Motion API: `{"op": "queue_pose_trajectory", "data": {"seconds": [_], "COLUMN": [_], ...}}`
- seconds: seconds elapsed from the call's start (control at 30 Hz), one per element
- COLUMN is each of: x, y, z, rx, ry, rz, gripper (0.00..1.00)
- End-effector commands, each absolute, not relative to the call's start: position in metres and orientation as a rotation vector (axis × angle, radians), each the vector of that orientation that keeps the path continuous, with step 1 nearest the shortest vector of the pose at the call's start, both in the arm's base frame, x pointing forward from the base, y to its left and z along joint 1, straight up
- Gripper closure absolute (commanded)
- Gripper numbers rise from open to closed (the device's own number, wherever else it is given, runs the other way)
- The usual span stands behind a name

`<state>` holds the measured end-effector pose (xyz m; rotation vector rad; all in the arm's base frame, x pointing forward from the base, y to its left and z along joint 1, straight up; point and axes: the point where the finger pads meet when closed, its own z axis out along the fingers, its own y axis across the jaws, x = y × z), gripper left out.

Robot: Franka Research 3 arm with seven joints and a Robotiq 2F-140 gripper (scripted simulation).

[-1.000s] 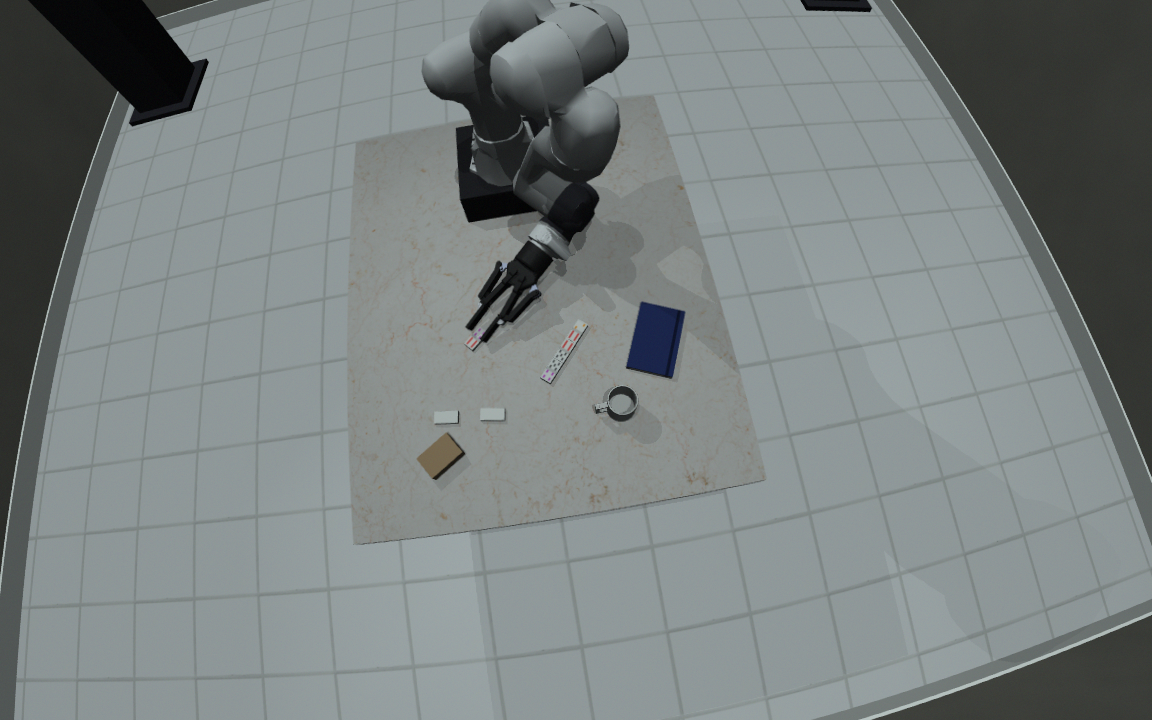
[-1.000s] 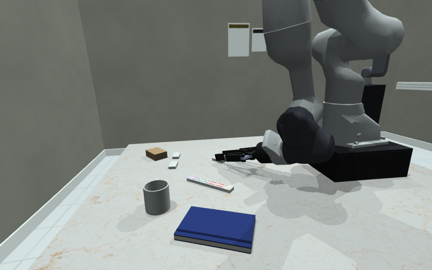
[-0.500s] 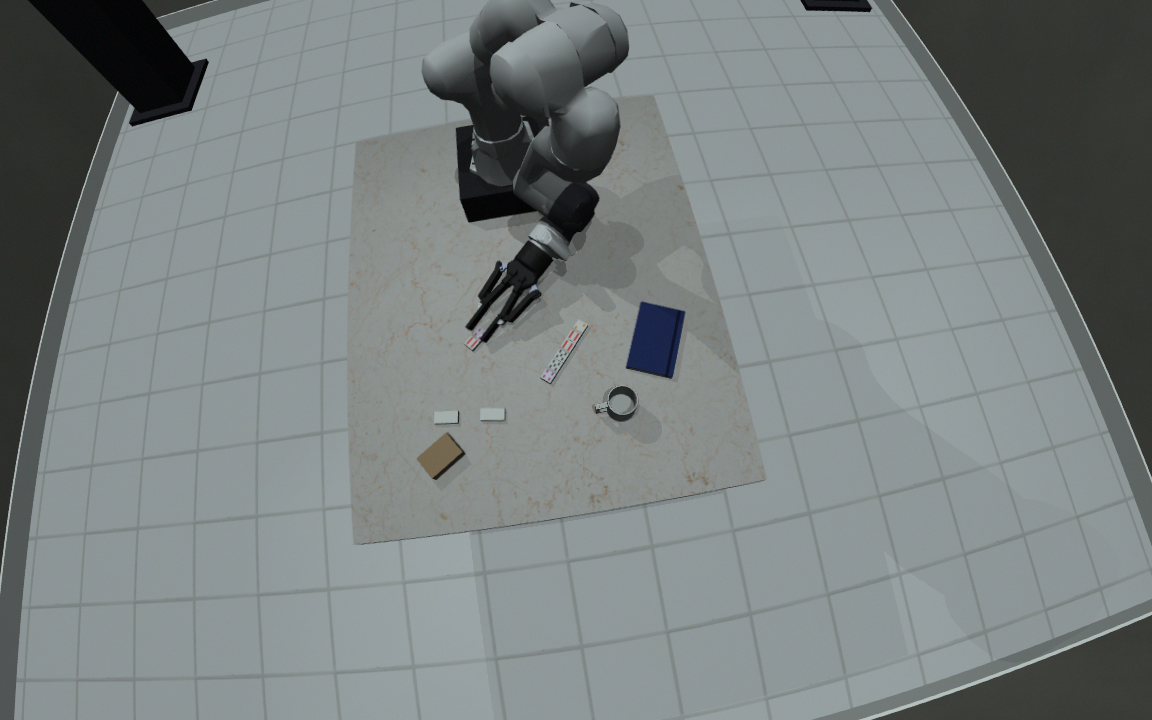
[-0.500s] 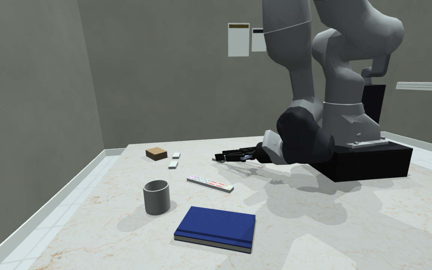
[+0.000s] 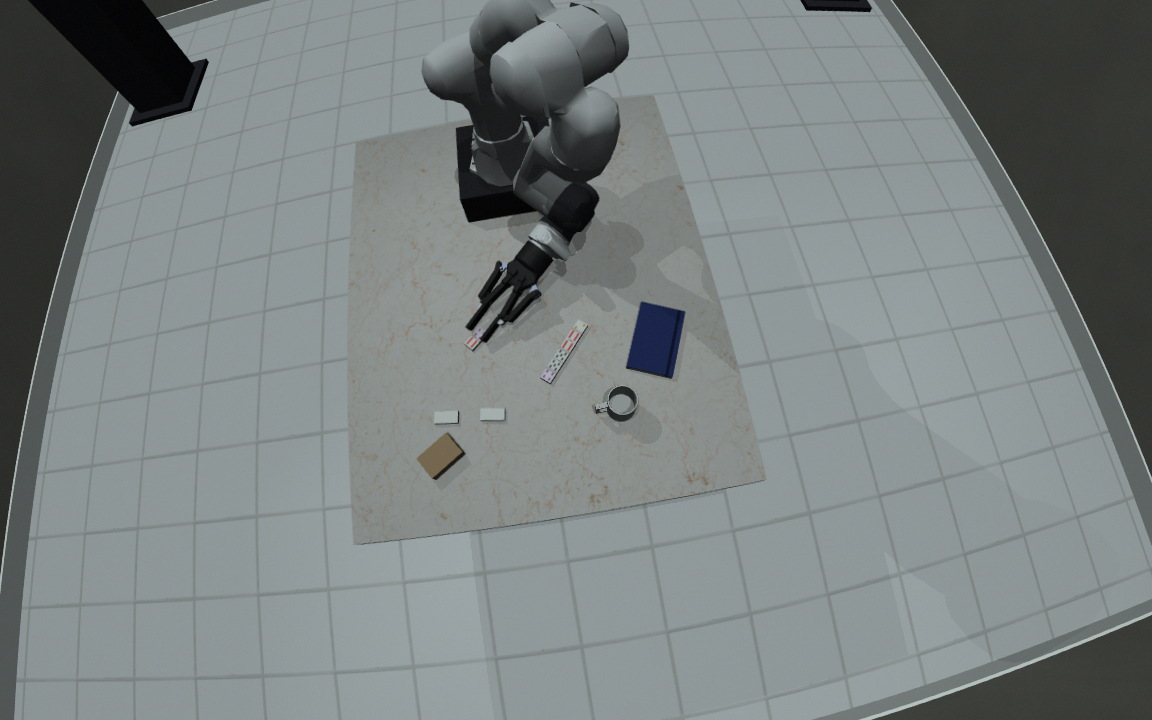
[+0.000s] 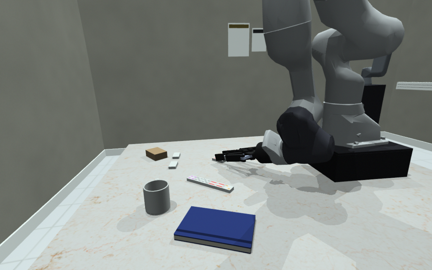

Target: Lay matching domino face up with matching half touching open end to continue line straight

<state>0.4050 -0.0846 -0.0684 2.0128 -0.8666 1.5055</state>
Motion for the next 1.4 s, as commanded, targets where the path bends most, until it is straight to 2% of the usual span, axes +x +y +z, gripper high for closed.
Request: {"op": "queue_pose_trajectory", "data": {"seconds": [0.0, 1.37], "x": [0.4056, 0.4025], "y": [-0.0837, -0.0804], "z": [-0.0682, -0.0650], "rx": [2.011, 2.011], "ry": [-0.871, -0.871], "rz": [1.511, 1.511], "gripper": [0.66, 0.66]}}
